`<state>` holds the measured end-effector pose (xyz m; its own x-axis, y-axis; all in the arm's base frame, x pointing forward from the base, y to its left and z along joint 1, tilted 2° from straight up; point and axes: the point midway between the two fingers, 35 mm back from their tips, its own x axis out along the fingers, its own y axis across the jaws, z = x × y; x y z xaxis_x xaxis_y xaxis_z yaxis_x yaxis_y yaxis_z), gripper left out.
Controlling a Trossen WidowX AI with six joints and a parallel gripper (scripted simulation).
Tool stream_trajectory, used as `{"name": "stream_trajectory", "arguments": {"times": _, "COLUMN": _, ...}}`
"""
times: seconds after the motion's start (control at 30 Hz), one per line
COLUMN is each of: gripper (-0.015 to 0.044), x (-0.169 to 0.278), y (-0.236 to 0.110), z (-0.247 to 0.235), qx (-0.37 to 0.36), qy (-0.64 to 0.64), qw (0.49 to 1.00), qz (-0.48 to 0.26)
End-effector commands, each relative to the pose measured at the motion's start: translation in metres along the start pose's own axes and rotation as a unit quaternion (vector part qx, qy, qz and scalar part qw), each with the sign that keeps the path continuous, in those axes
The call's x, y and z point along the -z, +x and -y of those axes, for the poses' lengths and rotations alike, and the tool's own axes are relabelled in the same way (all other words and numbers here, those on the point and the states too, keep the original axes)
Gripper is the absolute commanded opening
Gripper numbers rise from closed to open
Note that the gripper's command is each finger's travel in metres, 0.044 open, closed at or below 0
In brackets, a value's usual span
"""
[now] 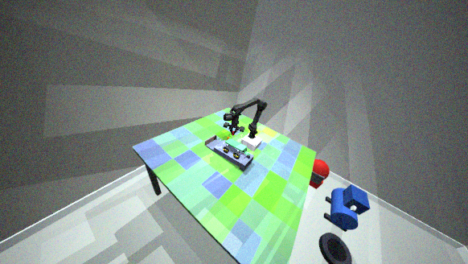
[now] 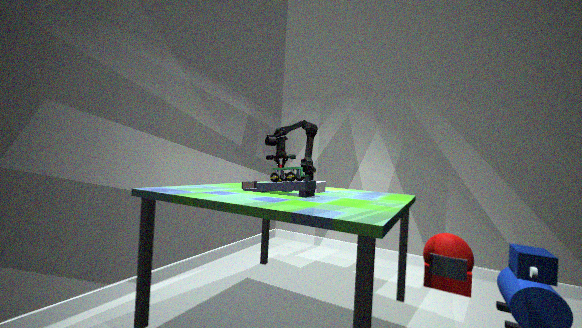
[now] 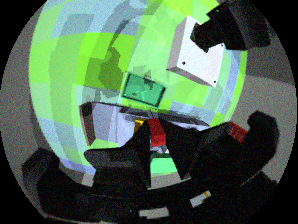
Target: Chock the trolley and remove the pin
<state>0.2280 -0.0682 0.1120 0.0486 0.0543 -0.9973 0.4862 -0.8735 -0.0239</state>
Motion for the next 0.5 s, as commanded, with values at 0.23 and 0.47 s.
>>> {"name": "stream_trajectory", "arguments": {"times": 0.23, "gripper": 0.0000, "x": 0.0017, "y": -0.0010, "z": 0.0011, "qx": -0.028, "qy": 0.157, "qw": 0.987, "qz": 0.014}}
{"name": "stream_trajectory", "arguments": {"times": 0.47, "gripper": 0.0000, "x": 0.0026, "y": -0.0013, "z": 0.0018, "qx": -0.044, "qy": 0.239, "qw": 0.970, "qz": 0.017}}
